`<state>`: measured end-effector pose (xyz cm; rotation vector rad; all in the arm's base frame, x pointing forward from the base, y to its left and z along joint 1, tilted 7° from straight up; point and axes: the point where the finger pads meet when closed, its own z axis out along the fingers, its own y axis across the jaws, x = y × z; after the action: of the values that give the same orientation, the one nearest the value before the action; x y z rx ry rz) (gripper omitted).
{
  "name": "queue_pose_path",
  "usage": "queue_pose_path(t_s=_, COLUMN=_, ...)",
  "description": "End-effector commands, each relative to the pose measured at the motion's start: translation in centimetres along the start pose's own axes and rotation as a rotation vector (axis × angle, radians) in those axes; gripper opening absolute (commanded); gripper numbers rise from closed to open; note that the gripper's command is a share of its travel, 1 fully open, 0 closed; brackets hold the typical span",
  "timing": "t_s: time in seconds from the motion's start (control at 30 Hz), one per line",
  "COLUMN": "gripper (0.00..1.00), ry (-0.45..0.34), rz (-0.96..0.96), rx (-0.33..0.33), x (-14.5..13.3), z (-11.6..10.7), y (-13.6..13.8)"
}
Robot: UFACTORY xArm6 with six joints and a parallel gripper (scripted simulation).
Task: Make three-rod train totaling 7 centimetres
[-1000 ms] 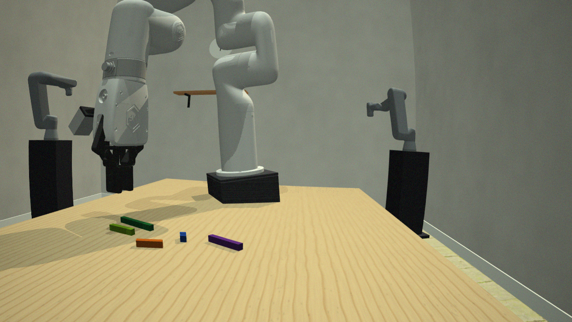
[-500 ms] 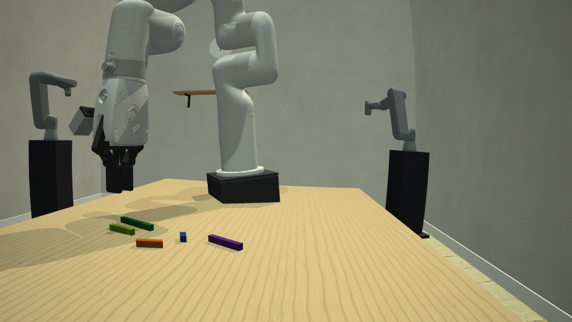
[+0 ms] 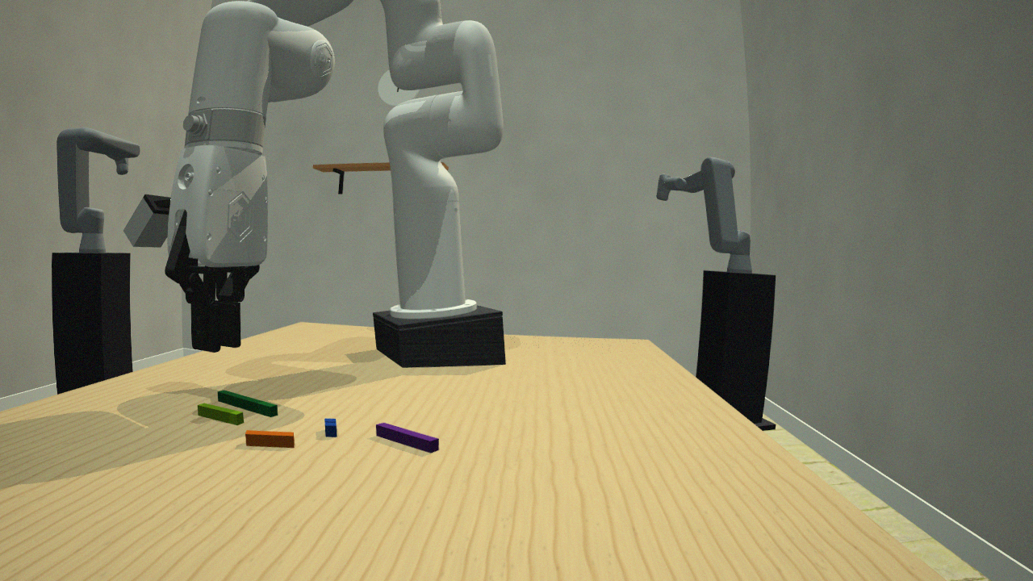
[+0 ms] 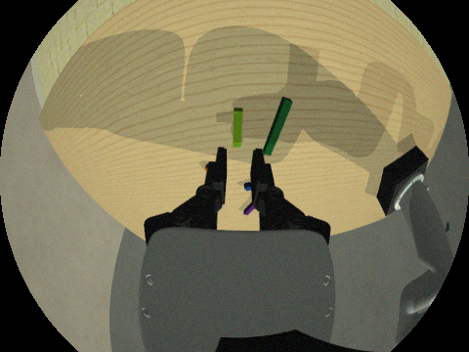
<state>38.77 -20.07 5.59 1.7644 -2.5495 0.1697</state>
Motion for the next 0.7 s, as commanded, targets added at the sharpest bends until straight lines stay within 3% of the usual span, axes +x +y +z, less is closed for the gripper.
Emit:
queue_pose_path(t_s=0.0, gripper=0.24, ry=0.001, rz=0.001, rx=0.004, x=0.0, z=0.3, y=-0.1)
queue_pose_path(t_s=0.67, gripper=0.24, ry=0.001, rz=0.001, rx=0.004, x=0.0, z=2.6, y=-0.2)
